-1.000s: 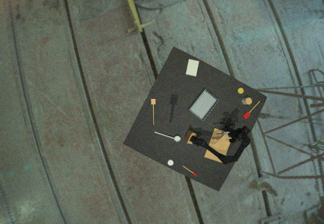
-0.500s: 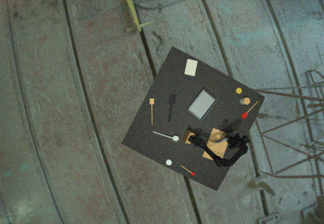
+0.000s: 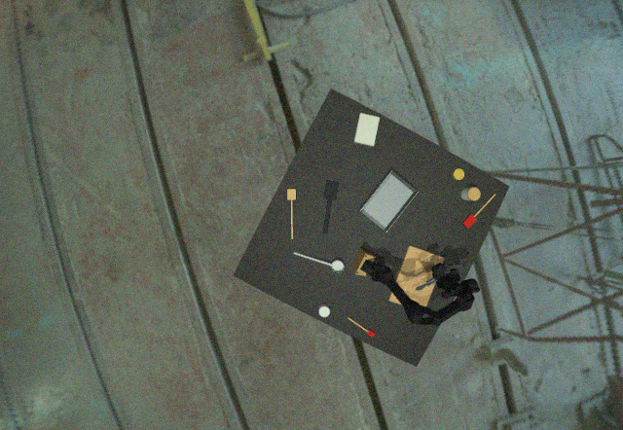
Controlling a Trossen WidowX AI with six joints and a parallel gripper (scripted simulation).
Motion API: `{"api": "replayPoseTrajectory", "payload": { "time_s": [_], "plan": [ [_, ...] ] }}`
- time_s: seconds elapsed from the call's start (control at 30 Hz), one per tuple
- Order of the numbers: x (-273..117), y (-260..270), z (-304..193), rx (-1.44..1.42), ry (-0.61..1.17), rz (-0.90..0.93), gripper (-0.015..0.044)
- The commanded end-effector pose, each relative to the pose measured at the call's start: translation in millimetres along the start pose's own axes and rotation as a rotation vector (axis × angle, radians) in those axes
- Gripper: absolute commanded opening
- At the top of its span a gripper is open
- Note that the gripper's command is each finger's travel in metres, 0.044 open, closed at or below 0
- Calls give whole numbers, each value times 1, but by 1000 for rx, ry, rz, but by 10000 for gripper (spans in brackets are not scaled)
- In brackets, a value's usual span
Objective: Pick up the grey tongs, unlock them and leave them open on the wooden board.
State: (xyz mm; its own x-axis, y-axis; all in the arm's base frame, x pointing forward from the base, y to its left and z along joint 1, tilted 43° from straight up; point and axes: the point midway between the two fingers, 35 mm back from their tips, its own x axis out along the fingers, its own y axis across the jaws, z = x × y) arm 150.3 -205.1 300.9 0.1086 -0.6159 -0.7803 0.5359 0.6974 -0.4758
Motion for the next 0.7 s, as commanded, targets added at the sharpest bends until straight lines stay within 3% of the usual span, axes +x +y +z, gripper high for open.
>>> {"api": "replayPoseTrajectory", "payload": {
  "time_s": [0.0,0.67],
  "plan": [
    [-5,-15,-12,-61,-16,-12,-150],
    [-28,-54,-48,-273,-47,-99,-150]
  ]
}}
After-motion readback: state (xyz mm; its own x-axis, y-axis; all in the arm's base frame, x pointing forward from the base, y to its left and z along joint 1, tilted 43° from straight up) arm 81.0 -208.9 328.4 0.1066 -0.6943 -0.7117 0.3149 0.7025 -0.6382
